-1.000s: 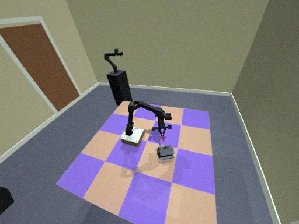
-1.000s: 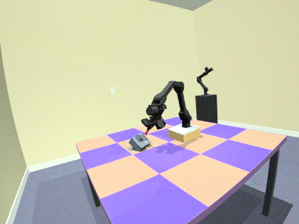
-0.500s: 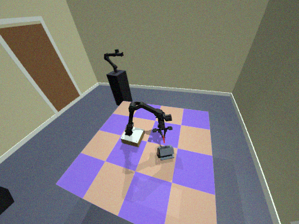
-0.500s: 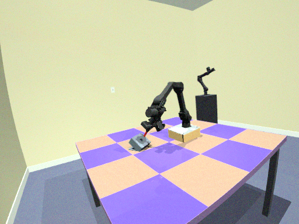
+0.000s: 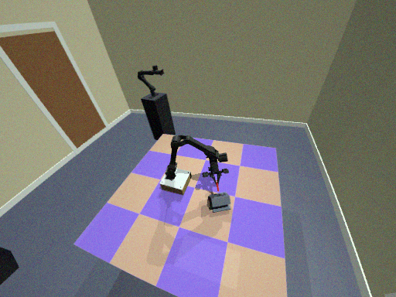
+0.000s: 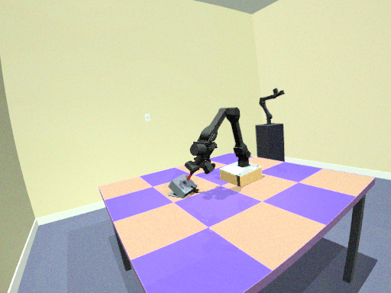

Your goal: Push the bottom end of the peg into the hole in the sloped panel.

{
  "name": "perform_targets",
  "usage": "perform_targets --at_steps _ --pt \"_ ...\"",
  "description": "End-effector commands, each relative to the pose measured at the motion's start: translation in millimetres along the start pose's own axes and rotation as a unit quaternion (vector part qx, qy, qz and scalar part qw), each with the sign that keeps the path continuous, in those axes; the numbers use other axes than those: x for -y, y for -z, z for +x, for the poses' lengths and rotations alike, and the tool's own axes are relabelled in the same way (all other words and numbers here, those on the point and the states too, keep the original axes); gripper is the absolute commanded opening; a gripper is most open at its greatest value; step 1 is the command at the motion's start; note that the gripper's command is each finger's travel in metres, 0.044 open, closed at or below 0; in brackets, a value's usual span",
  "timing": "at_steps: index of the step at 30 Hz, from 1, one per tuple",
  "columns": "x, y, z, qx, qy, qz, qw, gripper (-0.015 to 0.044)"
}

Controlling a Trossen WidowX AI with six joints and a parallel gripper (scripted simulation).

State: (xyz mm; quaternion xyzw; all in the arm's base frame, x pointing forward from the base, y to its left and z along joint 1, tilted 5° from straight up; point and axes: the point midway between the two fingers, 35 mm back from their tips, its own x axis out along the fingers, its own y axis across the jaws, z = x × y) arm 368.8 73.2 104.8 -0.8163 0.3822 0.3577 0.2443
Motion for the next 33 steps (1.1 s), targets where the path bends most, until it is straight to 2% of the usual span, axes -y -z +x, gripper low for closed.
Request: perform_targets --at_steps 1,18,33 --pt "-0.2 0.6 2.4 -0.005 0.0 -0.006 1.0 0.0" --pt "-0.1 0.5 24.4 -0.006 -0.002 -0.009 1.0 0.0" --pt "0.4 0.3 20.8 -0.005 -0.001 -0.007 1.0 0.0"
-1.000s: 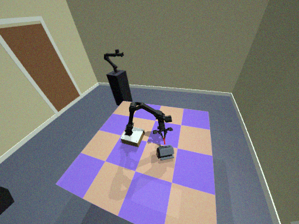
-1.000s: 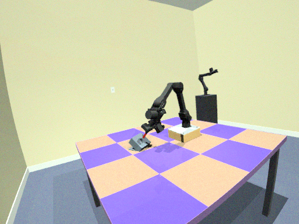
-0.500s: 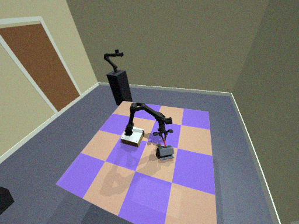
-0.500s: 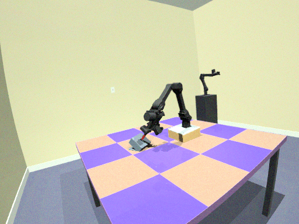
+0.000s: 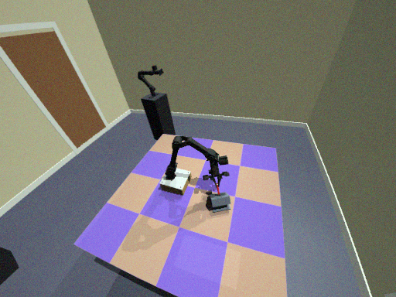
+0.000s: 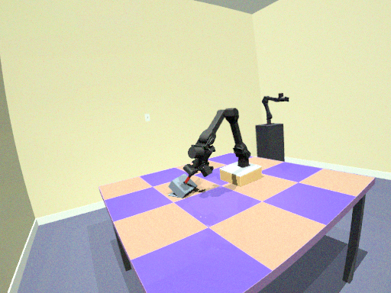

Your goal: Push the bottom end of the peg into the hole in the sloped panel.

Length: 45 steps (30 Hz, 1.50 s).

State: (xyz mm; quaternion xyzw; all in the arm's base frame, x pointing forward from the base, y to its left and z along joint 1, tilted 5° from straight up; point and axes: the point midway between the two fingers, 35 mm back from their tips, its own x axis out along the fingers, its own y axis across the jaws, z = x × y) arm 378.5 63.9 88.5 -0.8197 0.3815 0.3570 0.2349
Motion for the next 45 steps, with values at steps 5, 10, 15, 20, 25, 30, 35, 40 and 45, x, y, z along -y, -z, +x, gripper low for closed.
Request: perform_targets --at_steps 5,10,15,20,25,30,35,40,45 --pt "0.0 0.6 3.0 0.0 0.0 0.002 1.0 0.0" --pt "-0.1 0.6 6.5 0.0 0.0 0.001 1.0 0.0" --pt "0.0 0.5 9.9 0.0 0.0 0.001 1.0 0.0" --pt "0.0 0.2 13.4 -0.001 0.0 0.001 1.0 0.0" --pt "0.1 0.0 16.8 -0.001 0.0 0.001 1.0 0.0" --pt "0.2 -0.1 20.3 -0.001 0.0 0.001 1.0 0.0" --pt "0.2 -0.1 23.7 -0.001 0.0 0.001 1.0 0.0" --pt "0.3 0.0 27.2 -0.001 0.0 0.001 1.0 0.0" --pt "0.2 0.0 30.4 -0.001 0.0 0.001 1.0 0.0"
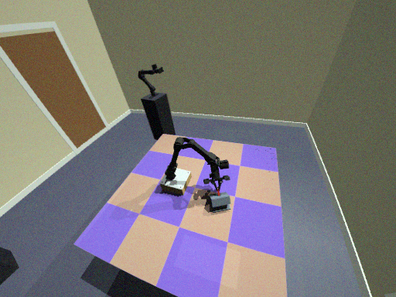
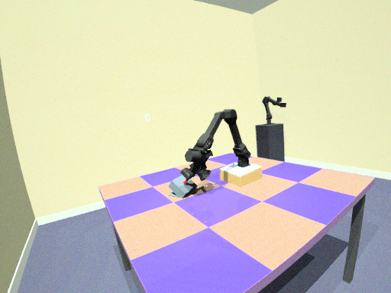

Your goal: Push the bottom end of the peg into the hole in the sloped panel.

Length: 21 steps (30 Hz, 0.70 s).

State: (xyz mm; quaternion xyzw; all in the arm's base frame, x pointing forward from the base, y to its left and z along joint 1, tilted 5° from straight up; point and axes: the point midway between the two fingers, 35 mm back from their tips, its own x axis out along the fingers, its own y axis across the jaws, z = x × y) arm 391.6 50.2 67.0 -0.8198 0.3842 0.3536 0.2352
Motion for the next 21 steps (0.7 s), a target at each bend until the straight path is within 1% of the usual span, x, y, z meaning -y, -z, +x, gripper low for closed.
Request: perform_targets --at_steps 1,20,21 --pt "0.4 -0.7 2.3 0.002 0.002 -0.001 1.0 0.0" --pt "-0.2 0.1 4.8 0.0 0.0 0.0 1.0 0.0" --pt "-0.2 0.1 4.8 0.0 0.0 0.0 1.0 0.0026"
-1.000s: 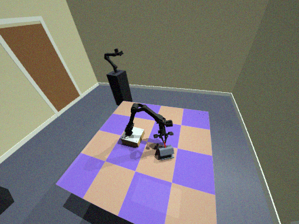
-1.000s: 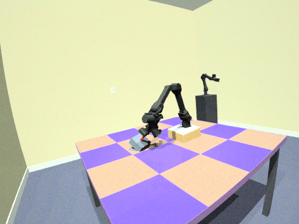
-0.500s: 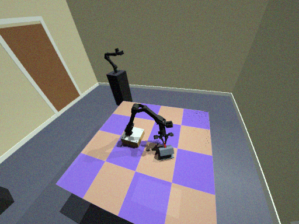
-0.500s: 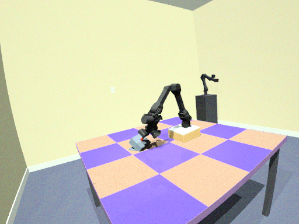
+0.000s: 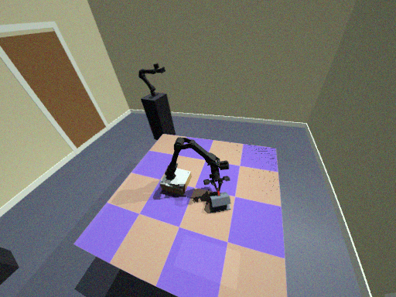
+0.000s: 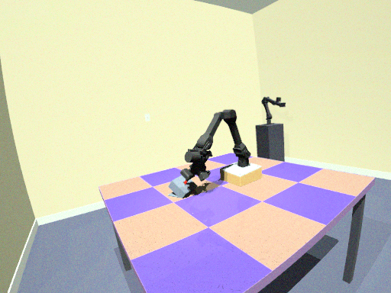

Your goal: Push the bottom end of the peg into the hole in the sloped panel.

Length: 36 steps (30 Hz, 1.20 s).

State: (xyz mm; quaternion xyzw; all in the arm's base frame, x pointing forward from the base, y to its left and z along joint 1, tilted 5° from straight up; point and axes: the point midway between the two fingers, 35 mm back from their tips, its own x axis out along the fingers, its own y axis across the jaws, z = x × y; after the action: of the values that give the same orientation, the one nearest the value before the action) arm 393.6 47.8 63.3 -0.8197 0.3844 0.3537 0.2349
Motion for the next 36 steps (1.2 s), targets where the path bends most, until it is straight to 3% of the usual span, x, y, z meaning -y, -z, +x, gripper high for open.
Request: perform_targets --at_steps 1,16,36 --pt "0.0 0.0 -0.1 0.0 0.0 0.0 1.0 0.0052" --pt "0.7 -0.2 -5.7 0.0 0.0 0.0 1.0 0.044" --pt "3.3 -3.4 -51.5 0.004 0.001 -0.001 1.0 0.044"
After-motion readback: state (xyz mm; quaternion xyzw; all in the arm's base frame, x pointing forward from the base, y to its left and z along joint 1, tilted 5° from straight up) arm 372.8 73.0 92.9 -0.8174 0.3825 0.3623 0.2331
